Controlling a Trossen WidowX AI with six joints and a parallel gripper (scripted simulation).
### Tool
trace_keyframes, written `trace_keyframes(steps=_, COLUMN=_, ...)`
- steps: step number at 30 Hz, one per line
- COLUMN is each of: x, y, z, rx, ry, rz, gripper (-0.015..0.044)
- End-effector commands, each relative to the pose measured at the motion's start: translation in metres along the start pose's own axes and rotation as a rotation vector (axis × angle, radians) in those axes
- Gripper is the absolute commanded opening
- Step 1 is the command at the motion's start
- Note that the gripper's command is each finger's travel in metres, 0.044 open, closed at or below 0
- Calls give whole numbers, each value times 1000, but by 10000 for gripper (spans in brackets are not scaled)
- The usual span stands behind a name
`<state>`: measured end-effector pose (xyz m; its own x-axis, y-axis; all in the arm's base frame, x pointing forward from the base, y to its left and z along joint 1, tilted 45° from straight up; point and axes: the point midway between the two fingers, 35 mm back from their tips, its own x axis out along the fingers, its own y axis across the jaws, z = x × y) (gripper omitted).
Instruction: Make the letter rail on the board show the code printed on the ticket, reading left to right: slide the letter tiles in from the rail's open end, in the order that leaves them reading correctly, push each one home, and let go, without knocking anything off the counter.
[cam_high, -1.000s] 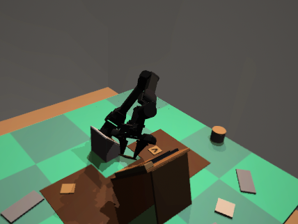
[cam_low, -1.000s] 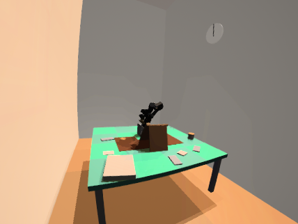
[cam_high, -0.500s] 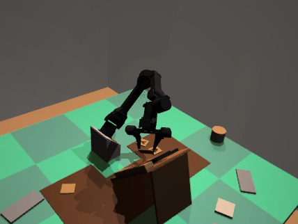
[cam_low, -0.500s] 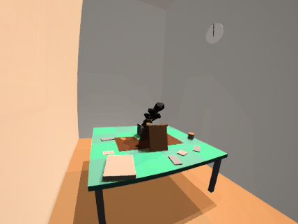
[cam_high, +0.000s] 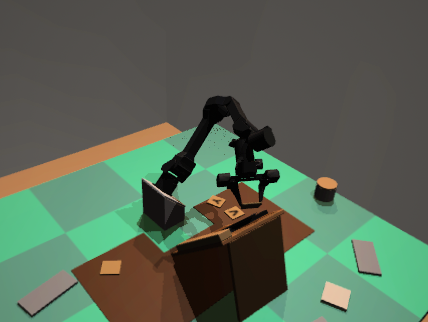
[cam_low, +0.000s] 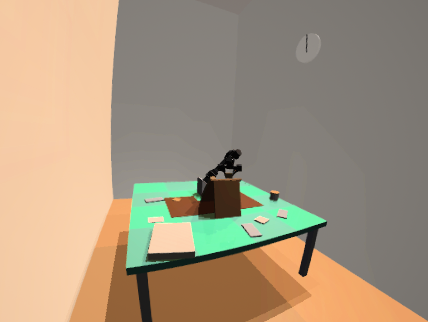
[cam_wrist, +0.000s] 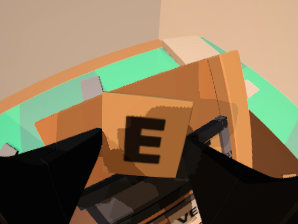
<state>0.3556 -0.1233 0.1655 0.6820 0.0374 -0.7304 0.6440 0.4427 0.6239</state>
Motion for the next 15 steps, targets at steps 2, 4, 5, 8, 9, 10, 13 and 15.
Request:
trace_keyframes(steps=2, x=-13, y=30, z=-25, rx=-119, ry=15, rz=91, gripper=0)
trace_keyframes(steps=4, x=-20, y=41, z=-37, rx=-160, ry=28, rz=128, gripper=0)
trace_keyframes(steps=5, x=-23, y=47, z=-43, rx=-180, ry=37, rz=146, gripper=0)
trace_keyframes(steps=8, x=-35, y=62, z=-62, rx=-239, ry=64, rz=202, gripper=0)
trace_keyframes(steps=9, x=-39, y=67, z=-69, rx=-258, ry=73, rz=221, gripper=0)
trace_keyframes(steps=10, x=-43, y=71, z=-75, rx=-278, ry=82, rz=240, gripper=0)
trace_keyframes(steps=13, x=-56, y=83, z=-95, rx=-336, ry=110, rz=298, gripper=0)
trace_keyframes(steps=15, x=-65, y=91, z=-108, rx=-374, ry=129, rz=336, gripper=0)
